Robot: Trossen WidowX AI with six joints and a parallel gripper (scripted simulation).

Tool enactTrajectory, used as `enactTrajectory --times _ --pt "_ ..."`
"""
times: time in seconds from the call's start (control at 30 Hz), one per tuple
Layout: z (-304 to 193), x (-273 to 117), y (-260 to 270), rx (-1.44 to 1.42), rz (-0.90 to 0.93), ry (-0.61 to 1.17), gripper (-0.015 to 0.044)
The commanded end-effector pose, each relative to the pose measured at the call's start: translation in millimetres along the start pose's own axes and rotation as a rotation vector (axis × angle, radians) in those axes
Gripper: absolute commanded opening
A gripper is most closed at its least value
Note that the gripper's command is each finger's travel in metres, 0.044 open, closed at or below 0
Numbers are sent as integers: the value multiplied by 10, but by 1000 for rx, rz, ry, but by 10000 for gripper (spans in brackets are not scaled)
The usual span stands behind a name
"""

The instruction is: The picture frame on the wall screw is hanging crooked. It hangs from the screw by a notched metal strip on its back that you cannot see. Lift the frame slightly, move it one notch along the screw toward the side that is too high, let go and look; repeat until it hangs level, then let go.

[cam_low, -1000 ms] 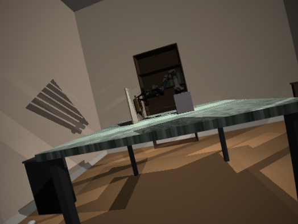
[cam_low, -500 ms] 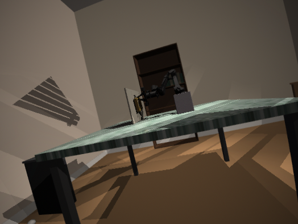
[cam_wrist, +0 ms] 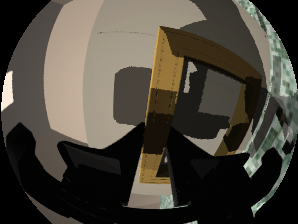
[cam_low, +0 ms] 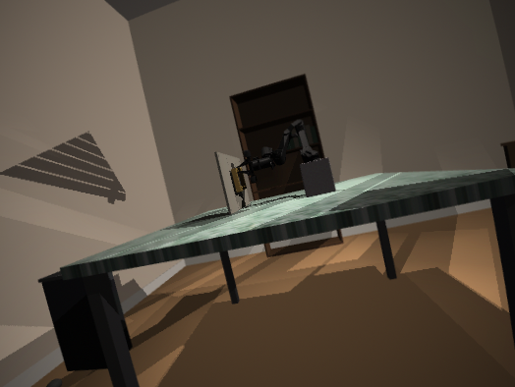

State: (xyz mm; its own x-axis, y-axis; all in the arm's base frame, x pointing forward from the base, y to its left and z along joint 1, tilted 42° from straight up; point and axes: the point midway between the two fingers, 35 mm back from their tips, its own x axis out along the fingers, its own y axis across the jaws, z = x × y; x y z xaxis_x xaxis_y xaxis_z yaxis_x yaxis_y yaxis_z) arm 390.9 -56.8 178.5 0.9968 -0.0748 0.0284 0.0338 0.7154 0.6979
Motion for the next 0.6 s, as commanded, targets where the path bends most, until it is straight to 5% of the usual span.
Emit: enactTrajectory --times 0.0,0.37,0.57 --pt "4 0 -1 29 -2 -1 0" --pt "5 1 6 88 -2 -1 0" --pt "1 -1 6 64 2 0 157"
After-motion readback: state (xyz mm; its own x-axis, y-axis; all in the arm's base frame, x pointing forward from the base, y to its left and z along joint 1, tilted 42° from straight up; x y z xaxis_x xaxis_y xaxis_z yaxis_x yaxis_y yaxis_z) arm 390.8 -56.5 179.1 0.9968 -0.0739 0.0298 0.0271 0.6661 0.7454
